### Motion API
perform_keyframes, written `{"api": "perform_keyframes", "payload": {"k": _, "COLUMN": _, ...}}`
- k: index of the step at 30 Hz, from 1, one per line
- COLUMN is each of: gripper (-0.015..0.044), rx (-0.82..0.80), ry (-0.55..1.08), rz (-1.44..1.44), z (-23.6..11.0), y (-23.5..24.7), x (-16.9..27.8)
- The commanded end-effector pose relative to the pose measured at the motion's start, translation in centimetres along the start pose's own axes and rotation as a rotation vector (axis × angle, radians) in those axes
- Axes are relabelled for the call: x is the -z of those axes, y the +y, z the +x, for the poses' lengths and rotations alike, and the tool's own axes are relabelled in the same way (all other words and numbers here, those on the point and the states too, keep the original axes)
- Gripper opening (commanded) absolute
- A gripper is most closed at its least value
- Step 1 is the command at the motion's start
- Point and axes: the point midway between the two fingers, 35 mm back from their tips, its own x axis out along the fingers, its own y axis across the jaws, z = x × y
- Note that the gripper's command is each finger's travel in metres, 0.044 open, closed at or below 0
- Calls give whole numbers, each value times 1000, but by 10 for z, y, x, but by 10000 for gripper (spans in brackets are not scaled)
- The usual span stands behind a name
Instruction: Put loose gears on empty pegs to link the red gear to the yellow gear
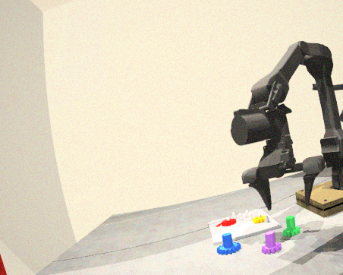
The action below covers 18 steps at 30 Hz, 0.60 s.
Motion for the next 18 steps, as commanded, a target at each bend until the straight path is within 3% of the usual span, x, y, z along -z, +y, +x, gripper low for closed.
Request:
{"api": "perform_keyframes", "payload": {"k": 1, "gripper": 440, "rx": -11, "ry": 14, "rz": -5, "z": 8, "y": 1, "x": 2}}
{"api": "perform_keyframes", "payload": {"k": 18, "gripper": 440, "rx": -11, "ry": 14, "rz": -5, "z": 33, "y": 1, "x": 2}}
